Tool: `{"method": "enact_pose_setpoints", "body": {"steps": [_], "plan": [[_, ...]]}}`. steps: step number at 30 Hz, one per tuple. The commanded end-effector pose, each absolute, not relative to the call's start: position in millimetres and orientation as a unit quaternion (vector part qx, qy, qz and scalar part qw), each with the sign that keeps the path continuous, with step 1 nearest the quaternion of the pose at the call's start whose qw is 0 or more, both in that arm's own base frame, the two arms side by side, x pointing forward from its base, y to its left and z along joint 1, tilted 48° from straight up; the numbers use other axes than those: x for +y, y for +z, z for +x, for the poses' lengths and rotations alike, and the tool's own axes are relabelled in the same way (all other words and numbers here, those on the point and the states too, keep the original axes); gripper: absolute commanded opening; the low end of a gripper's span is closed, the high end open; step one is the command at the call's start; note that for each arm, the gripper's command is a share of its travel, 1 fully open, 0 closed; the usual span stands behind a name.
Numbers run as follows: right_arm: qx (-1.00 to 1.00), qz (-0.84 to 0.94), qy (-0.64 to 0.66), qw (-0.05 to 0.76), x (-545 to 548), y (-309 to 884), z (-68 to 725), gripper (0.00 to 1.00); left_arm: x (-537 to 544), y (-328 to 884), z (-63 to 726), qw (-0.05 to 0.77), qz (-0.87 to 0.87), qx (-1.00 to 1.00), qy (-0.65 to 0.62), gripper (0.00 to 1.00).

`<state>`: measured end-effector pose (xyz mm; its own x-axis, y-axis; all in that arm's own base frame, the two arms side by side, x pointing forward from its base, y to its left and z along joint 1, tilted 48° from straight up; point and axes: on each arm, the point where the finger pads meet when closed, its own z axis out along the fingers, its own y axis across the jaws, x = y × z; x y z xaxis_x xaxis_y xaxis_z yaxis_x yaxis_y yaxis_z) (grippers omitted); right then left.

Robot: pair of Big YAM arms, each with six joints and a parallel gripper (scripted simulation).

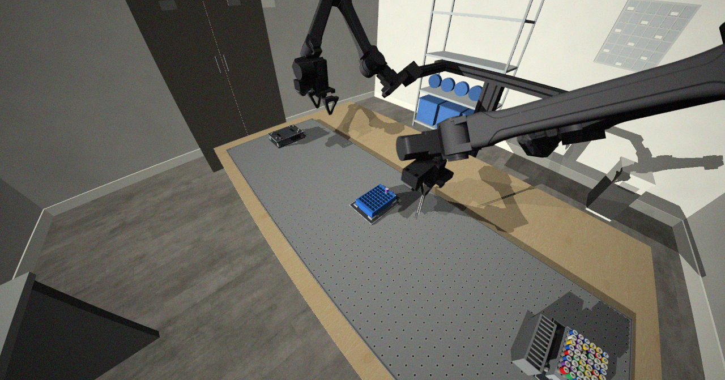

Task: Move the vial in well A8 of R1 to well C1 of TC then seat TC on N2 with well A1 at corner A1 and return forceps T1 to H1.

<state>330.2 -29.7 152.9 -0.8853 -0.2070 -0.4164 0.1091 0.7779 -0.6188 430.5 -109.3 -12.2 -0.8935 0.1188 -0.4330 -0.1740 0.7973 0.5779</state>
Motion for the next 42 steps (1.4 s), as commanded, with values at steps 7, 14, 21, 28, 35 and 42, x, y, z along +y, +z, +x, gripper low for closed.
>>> {"method": "enact_pose_setpoints", "body": {"steps": [7,14,21,28,35,42], "plan": [[0.911,-0.021,-0.33,0.246,-28,161,335,1.0,-93,3,433,0.235,-0.02,0.919,0.314,0.07],[0.911,-0.021,-0.33,0.246,-28,161,335,1.0,-93,5,430,0.234,-0.01,0.92,0.315,0.07],[0.911,-0.021,-0.33,0.246,-28,161,335,1.0,-78,16,431,0.235,-0.02,0.919,0.315,0.07],[0.911,-0.021,-0.33,0.246,-28,161,335,1.0,-69,24,430,0.235,-0.02,0.919,0.315,0.07],[0.911,-0.021,-0.33,0.246,-28,161,335,1.0,-62,29,429,0.235,-0.02,0.919,0.316,0.07],[0.911,-0.021,-0.33,0.246,-28,161,335,1.0,-54,37,429,0.236,-0.02,0.919,0.315,0.07]]}}
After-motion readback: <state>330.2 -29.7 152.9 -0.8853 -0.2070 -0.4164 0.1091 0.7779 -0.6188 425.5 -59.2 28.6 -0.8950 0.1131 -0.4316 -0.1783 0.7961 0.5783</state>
